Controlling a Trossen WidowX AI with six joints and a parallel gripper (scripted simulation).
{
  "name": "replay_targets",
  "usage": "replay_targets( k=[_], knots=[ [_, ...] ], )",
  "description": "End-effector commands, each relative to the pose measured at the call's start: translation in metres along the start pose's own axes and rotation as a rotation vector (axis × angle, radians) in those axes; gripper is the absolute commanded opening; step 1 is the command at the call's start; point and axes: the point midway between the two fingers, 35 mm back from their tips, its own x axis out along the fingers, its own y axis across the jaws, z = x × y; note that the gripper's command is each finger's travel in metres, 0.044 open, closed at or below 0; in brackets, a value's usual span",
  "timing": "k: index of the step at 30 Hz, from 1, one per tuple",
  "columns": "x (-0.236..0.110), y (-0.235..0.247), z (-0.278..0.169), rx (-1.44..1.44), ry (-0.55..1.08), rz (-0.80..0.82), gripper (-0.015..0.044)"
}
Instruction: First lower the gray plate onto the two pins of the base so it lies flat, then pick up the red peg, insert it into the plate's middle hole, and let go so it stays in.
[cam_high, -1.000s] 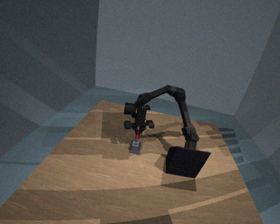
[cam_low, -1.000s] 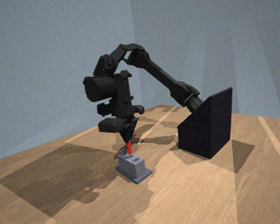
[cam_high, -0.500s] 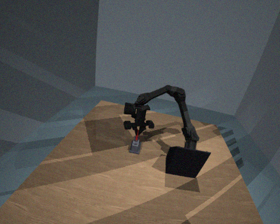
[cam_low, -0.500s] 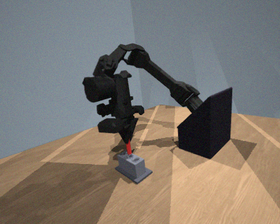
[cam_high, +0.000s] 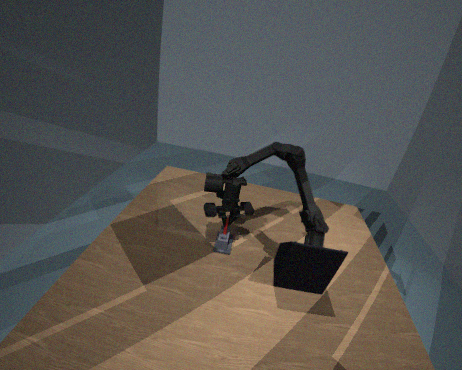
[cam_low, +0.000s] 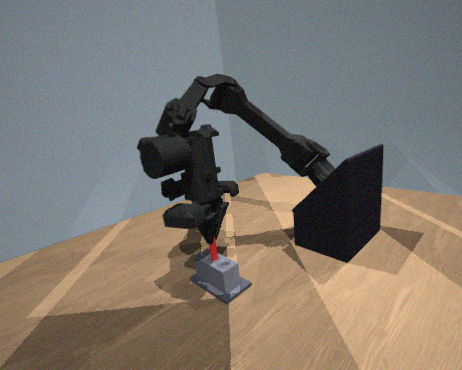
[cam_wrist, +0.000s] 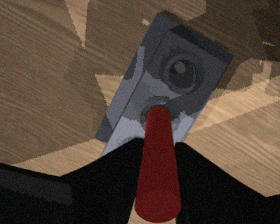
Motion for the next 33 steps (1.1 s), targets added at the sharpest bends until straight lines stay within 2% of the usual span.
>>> replay_targets(
  k=[1,33],
  knots=[
    [-0.0001,0.0001,0.0002,-0.001,-0.002,0.0,0.0],
    [0.0015,0.0004,-0.0003,0.004,0.0,0.001,0.0]
  ],
)
